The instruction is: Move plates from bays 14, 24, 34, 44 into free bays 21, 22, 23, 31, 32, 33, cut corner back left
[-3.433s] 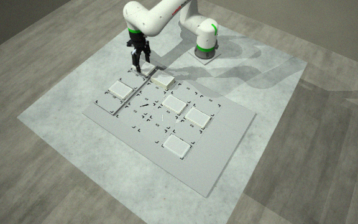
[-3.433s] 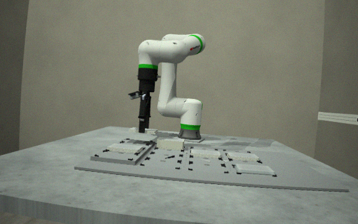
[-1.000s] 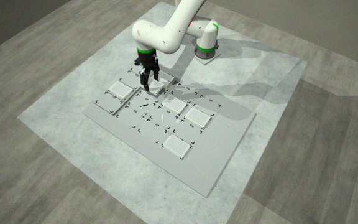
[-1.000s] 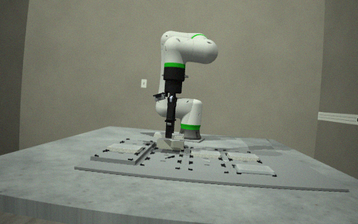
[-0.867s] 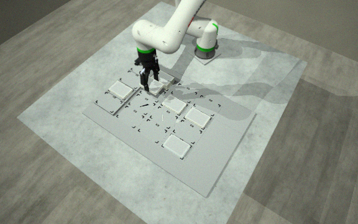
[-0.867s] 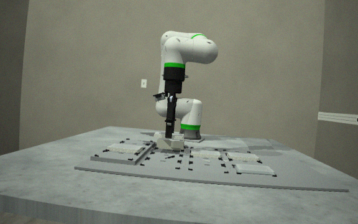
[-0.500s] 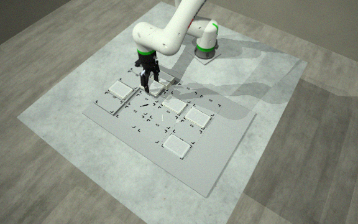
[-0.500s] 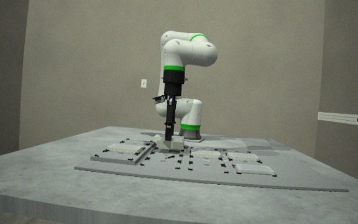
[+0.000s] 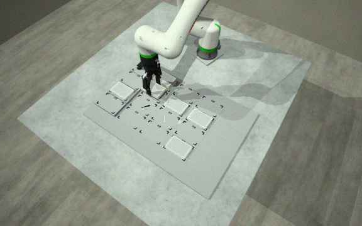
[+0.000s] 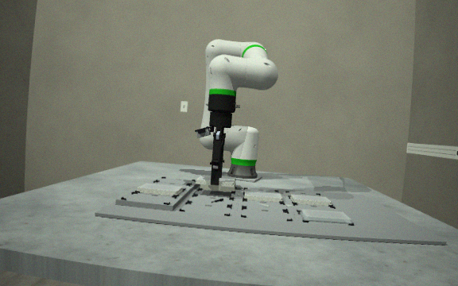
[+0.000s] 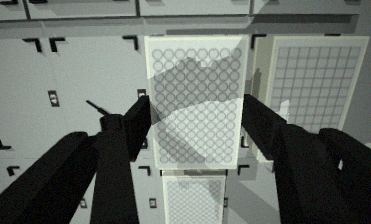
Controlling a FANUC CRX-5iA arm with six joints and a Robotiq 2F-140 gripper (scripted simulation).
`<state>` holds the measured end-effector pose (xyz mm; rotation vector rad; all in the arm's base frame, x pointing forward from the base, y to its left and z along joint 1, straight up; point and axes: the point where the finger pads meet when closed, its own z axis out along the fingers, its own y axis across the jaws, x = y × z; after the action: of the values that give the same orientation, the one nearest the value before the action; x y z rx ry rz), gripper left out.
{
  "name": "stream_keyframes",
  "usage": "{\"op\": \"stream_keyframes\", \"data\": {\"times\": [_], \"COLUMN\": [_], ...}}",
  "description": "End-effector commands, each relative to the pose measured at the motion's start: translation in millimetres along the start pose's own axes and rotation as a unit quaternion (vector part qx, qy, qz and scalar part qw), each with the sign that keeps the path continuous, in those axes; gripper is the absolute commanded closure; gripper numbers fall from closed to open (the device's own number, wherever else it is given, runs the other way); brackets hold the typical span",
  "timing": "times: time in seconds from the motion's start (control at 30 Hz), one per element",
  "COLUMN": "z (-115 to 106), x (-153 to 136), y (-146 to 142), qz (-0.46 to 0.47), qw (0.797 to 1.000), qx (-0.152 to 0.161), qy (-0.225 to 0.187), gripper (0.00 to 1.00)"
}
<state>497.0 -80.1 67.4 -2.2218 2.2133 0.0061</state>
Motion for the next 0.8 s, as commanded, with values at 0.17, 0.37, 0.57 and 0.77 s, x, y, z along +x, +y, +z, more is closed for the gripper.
{"op": "stream_keyframes", "data": {"times": [0.17, 0.37, 0.57, 0.77], "z": [10, 15, 23, 23], "x": [0, 0, 0, 0], "y": [-1, -1, -1, -1], "qz": [0.0, 0.0, 0.0, 0.0], "qw": [1.0, 1.0, 1.0, 1.0], "qx": [0.001, 0.001, 0.001, 0.001], "qy": [0.0, 0.0, 0.0, 0.0], "gripper": [0.9, 0.9, 0.9, 0.9]}}
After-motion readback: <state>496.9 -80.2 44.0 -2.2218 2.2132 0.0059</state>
